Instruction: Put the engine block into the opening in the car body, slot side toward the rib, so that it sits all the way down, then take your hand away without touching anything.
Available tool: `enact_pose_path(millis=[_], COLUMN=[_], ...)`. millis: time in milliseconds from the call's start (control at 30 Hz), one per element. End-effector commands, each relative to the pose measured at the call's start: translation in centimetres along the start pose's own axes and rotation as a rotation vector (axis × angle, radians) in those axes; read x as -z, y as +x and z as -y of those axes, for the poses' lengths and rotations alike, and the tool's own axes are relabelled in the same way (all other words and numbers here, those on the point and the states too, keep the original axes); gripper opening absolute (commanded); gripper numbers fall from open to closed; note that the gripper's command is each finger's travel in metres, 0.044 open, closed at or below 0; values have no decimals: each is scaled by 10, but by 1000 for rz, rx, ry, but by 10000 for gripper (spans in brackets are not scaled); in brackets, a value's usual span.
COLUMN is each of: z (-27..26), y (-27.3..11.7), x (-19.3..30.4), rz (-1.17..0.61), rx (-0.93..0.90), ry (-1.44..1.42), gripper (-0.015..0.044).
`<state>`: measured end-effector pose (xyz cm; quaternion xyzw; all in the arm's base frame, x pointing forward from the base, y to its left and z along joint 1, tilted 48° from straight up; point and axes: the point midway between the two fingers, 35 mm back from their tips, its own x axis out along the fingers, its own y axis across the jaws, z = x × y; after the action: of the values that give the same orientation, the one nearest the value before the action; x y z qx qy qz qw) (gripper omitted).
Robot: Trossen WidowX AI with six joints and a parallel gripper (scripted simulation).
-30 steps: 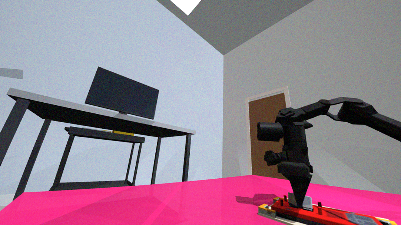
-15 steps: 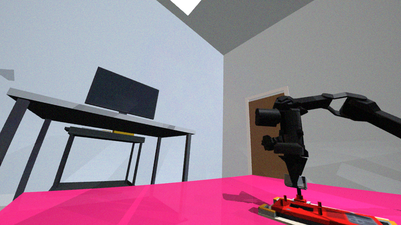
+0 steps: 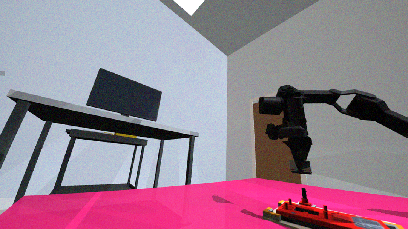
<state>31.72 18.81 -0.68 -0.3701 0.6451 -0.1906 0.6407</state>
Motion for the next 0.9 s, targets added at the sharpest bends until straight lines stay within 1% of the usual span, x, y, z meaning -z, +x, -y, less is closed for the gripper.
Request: enact_pose_path(millis=[0,133,200,367,600,867], z=[-2,-1,-2,-26,-27,-25], y=[-12,-22,-21,7,11,33], x=[1,4,3,-14,-14,-11], rz=[-7,-14,-14,-14,-14,-14], rx=[-3,-1,0,-1,-1,0], ry=[1,1,1,3,3,4], gripper=[0,0,0,0,0,0])
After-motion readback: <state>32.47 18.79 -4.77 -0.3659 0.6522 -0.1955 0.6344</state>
